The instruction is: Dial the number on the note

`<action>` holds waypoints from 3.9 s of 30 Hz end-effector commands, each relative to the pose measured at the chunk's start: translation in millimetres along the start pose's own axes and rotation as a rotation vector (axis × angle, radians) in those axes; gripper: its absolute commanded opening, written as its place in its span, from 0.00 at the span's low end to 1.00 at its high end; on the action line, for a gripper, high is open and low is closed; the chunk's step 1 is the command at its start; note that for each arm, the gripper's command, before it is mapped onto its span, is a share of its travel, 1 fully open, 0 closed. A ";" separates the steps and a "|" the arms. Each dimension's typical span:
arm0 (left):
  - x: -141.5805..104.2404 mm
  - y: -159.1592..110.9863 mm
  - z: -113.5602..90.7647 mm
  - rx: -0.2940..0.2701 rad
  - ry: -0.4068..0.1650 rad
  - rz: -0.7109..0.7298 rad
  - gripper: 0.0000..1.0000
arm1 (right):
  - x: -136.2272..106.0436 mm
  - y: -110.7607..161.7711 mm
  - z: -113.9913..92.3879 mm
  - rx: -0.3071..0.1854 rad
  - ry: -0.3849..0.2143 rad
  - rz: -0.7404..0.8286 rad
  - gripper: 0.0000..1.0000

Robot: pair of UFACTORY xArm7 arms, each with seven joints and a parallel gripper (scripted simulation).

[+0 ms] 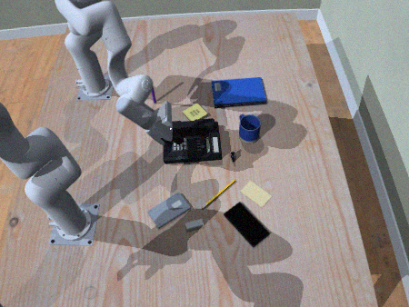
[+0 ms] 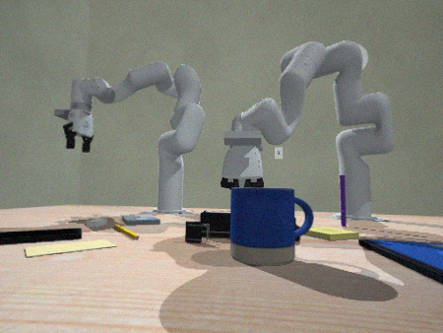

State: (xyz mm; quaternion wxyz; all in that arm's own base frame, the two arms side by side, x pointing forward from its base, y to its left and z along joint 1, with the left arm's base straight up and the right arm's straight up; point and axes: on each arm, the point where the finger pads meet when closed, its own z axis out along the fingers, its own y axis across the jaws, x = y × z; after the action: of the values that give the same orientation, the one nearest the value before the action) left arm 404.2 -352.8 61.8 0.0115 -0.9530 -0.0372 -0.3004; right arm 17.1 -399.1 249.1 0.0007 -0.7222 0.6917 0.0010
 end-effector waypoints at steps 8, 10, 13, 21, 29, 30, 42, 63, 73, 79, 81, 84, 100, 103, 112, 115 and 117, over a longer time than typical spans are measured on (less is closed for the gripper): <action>2.3 0.4 -2.5 -0.001 0.001 -0.001 0.00 | 0.6 -0.1 -0.9 0.000 0.002 0.000 1.00; 2.3 0.4 -2.5 -0.001 0.001 -0.001 0.00 | 0.6 -0.1 -0.9 0.000 0.002 0.000 1.00; 2.3 0.4 -2.5 -0.001 0.001 -0.001 0.00 | 0.6 -0.1 -0.9 0.000 0.002 0.000 1.00; 2.3 0.4 -2.5 -0.001 0.001 -0.001 0.00 | 0.6 -0.1 -0.9 0.000 0.002 0.000 1.00; 2.3 0.4 -2.5 -0.001 0.001 -0.001 0.00 | 0.6 -0.1 -0.9 0.000 0.002 0.000 1.00; 2.3 0.4 -2.5 -0.001 0.001 -0.001 0.00 | 0.6 -0.1 -0.9 0.000 0.002 0.000 1.00; -1.2 0.4 2.5 -0.001 0.001 -0.001 0.00 | 0.6 -0.1 -0.9 0.000 0.002 0.000 1.00; -2.5 0.4 4.4 -0.001 0.001 -0.001 0.00 | 0.6 -0.1 -0.9 0.000 0.002 0.000 1.00; -3.2 0.4 5.3 -0.001 0.001 -0.001 0.00 | 0.6 -0.1 -0.9 0.000 0.002 0.000 1.00; -3.5 0.4 5.7 -0.001 0.001 -0.001 0.00 | 0.6 -0.1 -0.9 0.000 0.002 0.000 1.00; -3.7 0.4 6.0 -0.001 0.001 -0.001 0.00 | 0.6 -0.1 -0.9 0.000 0.002 0.000 1.00; -3.9 0.4 6.3 -0.001 0.001 -0.001 0.00 | 0.6 -0.1 -0.9 0.000 0.002 0.000 1.00; 2.3 0.4 -2.5 -0.001 0.001 -0.001 0.00 | 0.6 -0.1 -0.9 0.000 0.002 0.000 1.00; 2.4 0.7 -2.4 -0.001 0.001 -0.001 0.00 | 0.6 -0.1 -0.9 0.000 0.002 0.000 1.00; 6.1 7.0 0.1 -0.001 0.001 -0.001 0.00 | 0.6 -0.1 -0.9 0.000 0.002 0.000 1.00; 8.6 11.3 1.9 -0.001 0.001 -0.001 0.00 | 0.6 -0.1 -0.9 0.000 0.002 0.000 1.00; 10.1 14.0 3.0 -0.001 0.001 -0.001 0.00 | 0.6 -0.1 -0.9 0.000 0.002 0.000 1.00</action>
State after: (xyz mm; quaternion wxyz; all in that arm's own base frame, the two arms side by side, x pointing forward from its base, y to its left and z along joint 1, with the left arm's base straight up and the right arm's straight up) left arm 411.9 -361.8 64.2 0.0118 -0.9530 -0.0373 -0.3004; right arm 17.1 -399.1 249.1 0.0007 -0.7222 0.6917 0.0010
